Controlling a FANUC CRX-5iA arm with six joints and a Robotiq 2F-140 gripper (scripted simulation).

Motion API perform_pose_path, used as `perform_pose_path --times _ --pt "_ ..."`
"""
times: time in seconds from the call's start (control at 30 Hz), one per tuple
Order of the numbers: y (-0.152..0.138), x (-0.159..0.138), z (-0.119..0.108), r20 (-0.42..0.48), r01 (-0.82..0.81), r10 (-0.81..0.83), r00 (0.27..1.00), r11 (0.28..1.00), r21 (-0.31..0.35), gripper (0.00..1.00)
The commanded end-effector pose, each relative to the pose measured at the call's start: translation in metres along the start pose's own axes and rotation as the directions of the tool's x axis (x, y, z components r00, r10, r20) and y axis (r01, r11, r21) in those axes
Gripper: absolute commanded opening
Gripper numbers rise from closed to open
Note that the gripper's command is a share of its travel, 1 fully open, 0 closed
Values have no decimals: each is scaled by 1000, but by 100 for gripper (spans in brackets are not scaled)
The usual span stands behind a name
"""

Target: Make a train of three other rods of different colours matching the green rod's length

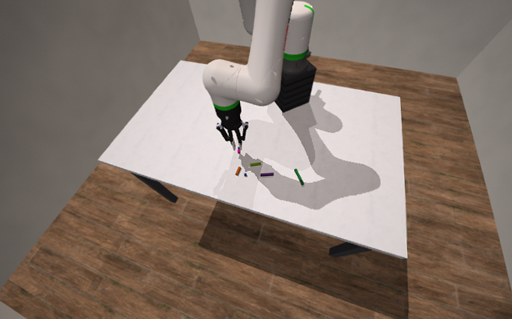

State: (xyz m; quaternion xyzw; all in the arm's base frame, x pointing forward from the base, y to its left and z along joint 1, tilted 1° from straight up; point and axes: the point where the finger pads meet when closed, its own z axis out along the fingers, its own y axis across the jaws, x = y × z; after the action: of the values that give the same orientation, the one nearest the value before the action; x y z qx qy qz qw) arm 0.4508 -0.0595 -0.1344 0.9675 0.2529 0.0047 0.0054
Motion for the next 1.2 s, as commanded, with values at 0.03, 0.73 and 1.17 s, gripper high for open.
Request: perform_pose_path --times 0.03,0.73,1.17 --pt "0 0 -25 0 0 0 1000 1000 0 15" --pt "0 0 -50 0 0 0 1000 1000 0 100" --pt "0 0 -50 0 1 -1 1000 1000 0 100"
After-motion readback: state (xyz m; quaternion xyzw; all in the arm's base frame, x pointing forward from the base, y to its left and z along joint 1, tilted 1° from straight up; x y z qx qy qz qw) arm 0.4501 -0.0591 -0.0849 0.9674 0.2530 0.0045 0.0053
